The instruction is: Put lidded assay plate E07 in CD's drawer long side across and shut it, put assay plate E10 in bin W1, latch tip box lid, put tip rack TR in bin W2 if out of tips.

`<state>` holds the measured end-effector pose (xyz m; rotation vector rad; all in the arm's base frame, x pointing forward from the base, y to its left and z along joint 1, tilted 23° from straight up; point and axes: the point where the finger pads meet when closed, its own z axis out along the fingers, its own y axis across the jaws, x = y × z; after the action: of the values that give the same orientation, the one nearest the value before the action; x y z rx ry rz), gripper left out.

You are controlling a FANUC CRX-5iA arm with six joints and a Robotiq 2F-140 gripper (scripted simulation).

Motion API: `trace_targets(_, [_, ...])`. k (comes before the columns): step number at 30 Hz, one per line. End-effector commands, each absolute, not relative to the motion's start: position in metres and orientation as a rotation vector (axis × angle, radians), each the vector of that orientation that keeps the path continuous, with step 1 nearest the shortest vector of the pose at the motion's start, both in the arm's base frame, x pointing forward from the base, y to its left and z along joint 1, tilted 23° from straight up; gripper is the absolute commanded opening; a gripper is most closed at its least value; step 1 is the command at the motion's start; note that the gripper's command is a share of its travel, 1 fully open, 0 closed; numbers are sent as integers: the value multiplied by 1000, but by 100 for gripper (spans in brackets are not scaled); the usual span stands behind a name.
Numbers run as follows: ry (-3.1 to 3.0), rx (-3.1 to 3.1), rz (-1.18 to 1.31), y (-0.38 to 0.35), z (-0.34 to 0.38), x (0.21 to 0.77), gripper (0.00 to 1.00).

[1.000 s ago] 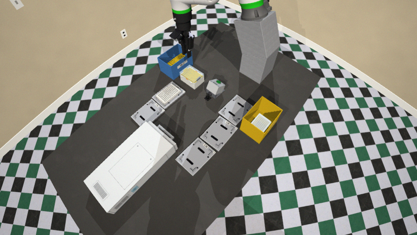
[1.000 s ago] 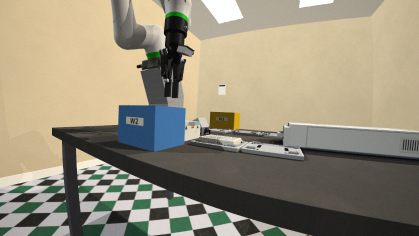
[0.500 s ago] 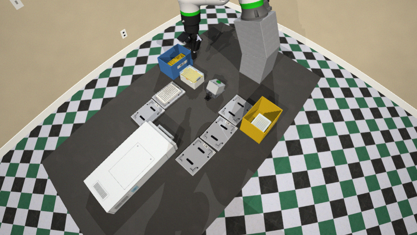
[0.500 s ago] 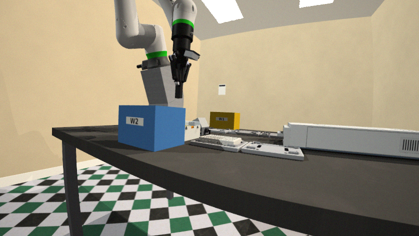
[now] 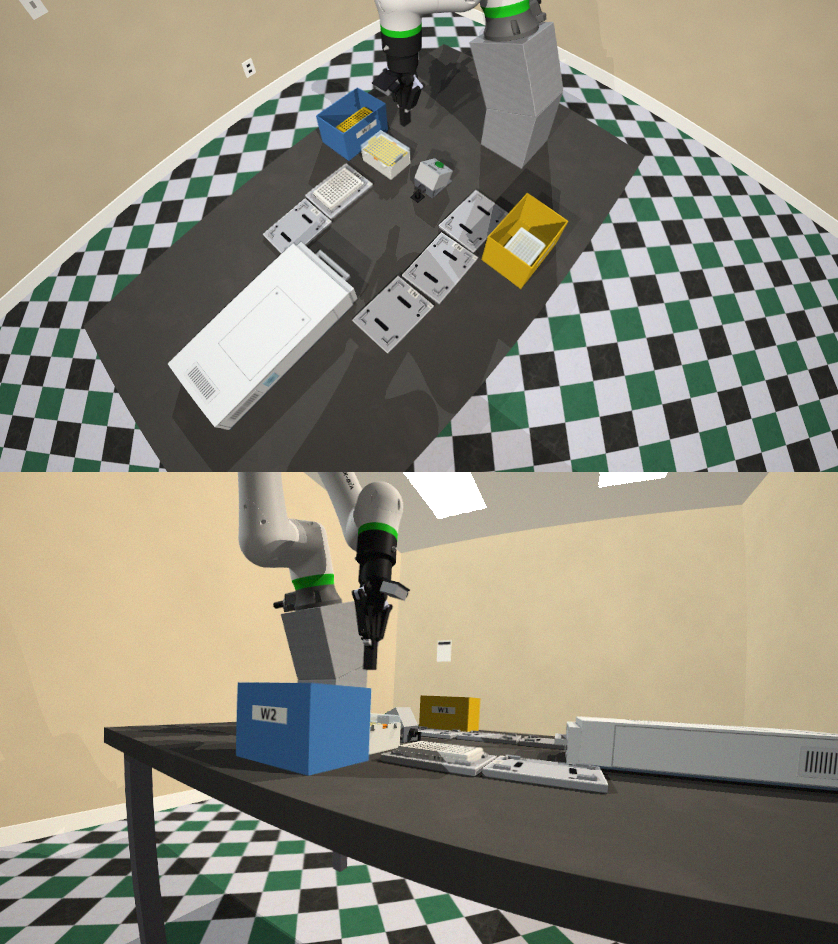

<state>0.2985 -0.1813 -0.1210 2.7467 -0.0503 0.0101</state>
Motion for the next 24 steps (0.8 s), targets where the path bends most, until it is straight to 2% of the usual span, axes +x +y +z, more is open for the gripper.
trace_targets(1, [-51,2744,13,-165,-126,297,10])
trace_targets(24, [-51,2745,13,-86,-153,288,10])
